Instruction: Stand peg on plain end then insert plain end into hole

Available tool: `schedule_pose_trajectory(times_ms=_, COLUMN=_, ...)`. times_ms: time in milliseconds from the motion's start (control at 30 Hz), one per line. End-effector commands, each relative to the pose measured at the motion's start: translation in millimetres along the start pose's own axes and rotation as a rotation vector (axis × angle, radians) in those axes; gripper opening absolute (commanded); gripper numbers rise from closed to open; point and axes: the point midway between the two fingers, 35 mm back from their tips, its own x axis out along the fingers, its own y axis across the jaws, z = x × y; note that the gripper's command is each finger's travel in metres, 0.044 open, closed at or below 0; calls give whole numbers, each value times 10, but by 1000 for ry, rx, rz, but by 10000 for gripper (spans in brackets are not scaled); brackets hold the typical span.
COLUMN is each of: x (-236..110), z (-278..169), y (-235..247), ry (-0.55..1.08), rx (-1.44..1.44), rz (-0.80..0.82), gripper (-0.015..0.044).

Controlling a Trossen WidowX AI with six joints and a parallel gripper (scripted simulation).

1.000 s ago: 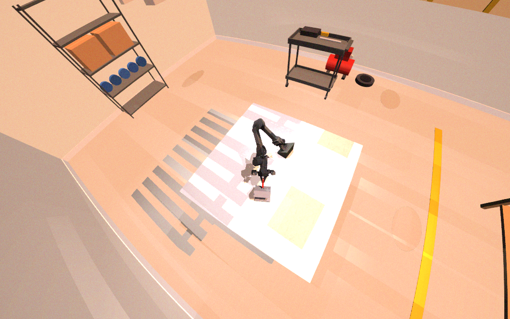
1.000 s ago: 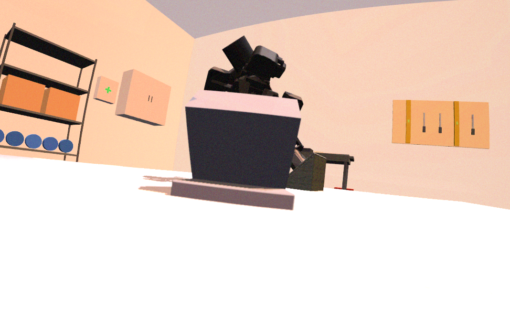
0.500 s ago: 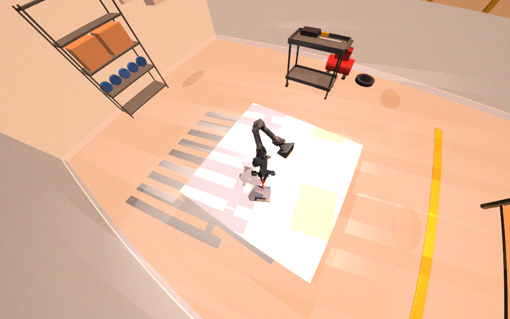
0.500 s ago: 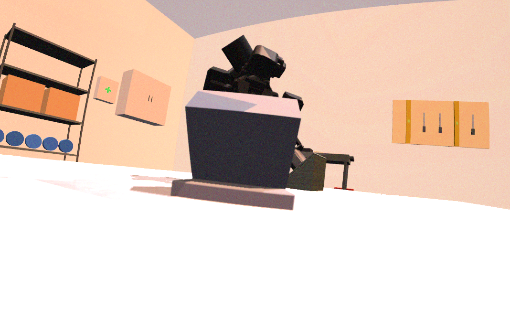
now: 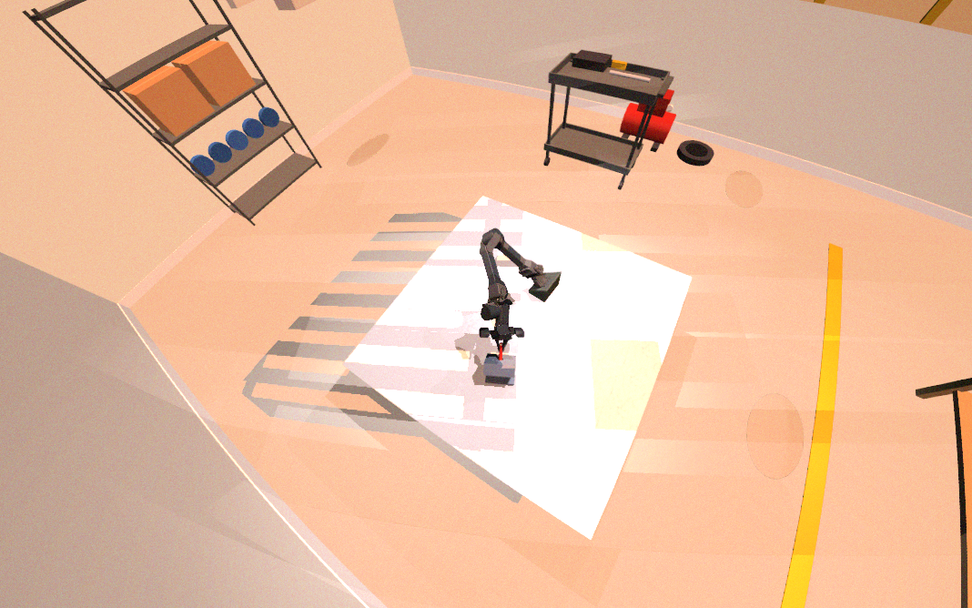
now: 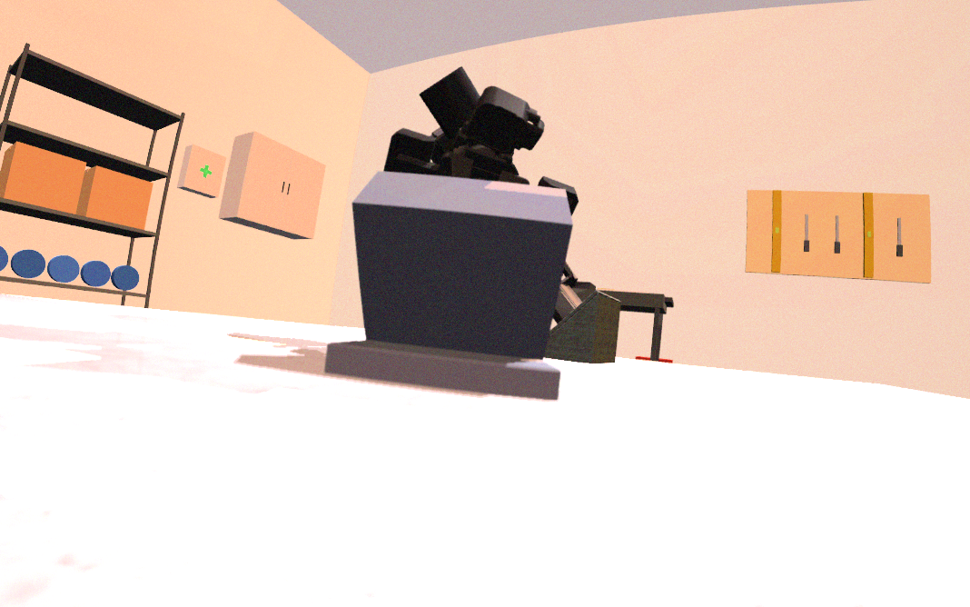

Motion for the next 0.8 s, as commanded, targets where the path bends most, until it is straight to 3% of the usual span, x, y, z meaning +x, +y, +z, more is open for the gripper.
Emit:
schedule_pose_trajectory(times_ms=0, x=23, z=19, y=-2, ry=-8, rx=-3, rz=1, gripper=0)
schedule_pose_trajectory(times_ms=767, x=170, z=25, y=-1, ry=-8, rx=-3, rz=0, gripper=0)
